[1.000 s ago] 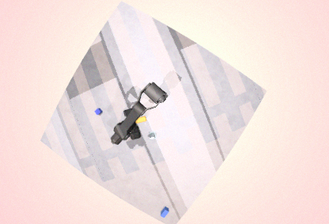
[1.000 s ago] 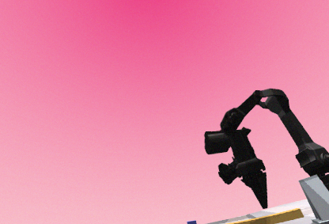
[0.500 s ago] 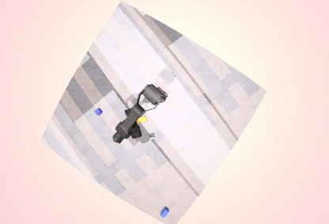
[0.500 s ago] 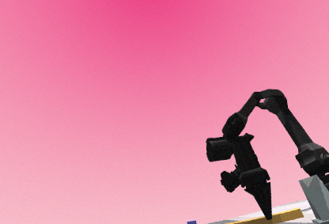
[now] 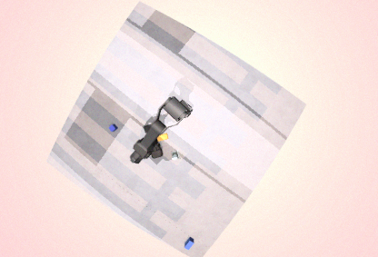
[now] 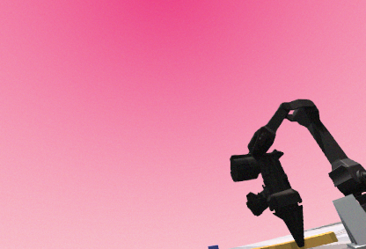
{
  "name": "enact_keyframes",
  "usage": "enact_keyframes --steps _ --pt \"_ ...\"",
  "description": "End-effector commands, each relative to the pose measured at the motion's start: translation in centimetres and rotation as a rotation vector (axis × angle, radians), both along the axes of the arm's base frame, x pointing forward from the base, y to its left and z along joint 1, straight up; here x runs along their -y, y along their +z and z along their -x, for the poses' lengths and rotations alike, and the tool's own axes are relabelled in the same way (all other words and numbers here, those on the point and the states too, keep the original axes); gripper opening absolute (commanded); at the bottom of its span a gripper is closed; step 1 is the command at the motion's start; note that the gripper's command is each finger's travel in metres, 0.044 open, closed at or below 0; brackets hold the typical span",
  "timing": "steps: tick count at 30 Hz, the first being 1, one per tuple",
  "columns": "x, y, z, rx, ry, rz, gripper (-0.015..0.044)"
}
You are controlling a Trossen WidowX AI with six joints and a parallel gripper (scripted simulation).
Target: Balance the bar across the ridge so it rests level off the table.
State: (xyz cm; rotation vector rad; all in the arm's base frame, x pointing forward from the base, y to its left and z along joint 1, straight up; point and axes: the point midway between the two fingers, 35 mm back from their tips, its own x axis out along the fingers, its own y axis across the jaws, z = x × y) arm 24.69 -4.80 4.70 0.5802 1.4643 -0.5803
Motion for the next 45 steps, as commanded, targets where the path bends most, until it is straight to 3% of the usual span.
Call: enact_keyframes --steps 1,6,15,19,45 --pt "0.0 0.0 0.0 0.000 0.000 0.000 0.0289" --pt "0.0 0.0 0.0 0.000 0.000 0.000 0.0157" --pt "0.0 0.0 0.0 0.000 0.000 0.000 0.0098" --pt "0.0 0.6 -0.1 0.000 0.000 0.000 0.0000" --pt "0.0 7.1 -0.5 0.002 -0.003 -0.003 0.0000"
